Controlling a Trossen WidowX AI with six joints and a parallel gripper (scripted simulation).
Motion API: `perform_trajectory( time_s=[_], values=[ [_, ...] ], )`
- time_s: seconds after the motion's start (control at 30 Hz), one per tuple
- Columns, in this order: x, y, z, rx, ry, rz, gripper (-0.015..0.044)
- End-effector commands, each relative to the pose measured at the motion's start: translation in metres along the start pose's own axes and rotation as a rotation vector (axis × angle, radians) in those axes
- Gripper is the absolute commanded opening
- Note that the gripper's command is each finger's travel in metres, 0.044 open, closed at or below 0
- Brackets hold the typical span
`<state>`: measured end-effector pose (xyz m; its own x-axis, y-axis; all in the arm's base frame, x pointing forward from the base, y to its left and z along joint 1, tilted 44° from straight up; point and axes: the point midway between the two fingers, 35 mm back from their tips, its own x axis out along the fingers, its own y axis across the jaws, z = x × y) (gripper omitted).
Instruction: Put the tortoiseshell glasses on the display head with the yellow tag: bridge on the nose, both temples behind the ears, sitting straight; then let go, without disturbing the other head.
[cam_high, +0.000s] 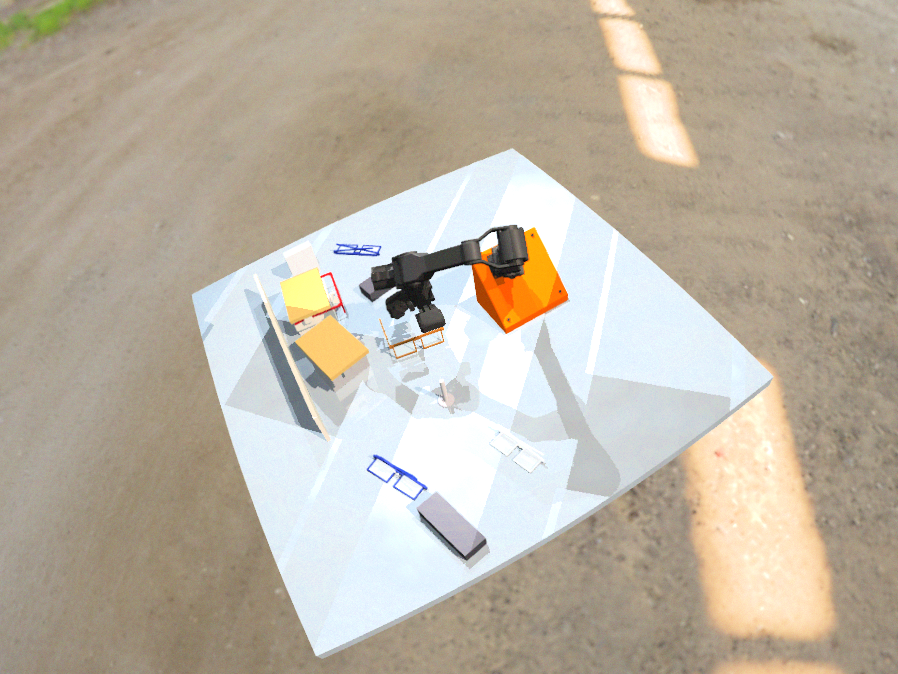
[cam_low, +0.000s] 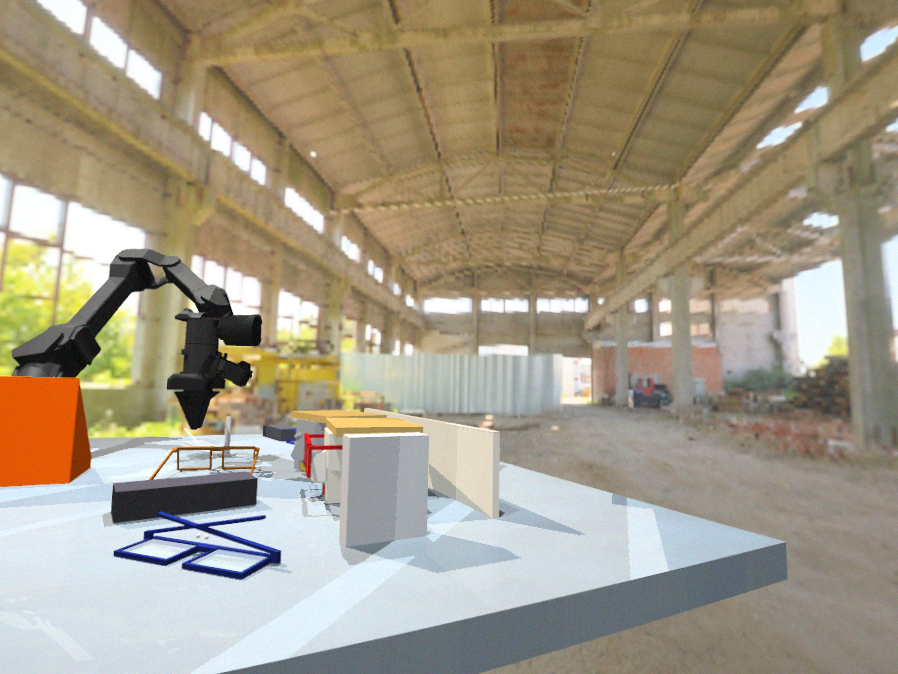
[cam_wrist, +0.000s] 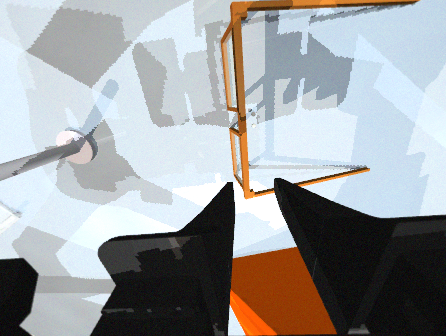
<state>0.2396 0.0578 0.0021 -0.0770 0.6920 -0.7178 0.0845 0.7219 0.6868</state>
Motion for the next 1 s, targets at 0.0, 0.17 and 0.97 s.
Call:
perform_trajectory(
  time_s=[0.0,0.17,0.97],
  values=[
    [0.004,-0.001,0.000,-0.001,0.002,-0.003,0.0140],
    [0.012,-0.001,0.001,-0.001,0.002,-0.004,0.0140],
    [0.051,-0.001,0.000,-0.001,0.002,-0.002,0.0140]
  ],
)
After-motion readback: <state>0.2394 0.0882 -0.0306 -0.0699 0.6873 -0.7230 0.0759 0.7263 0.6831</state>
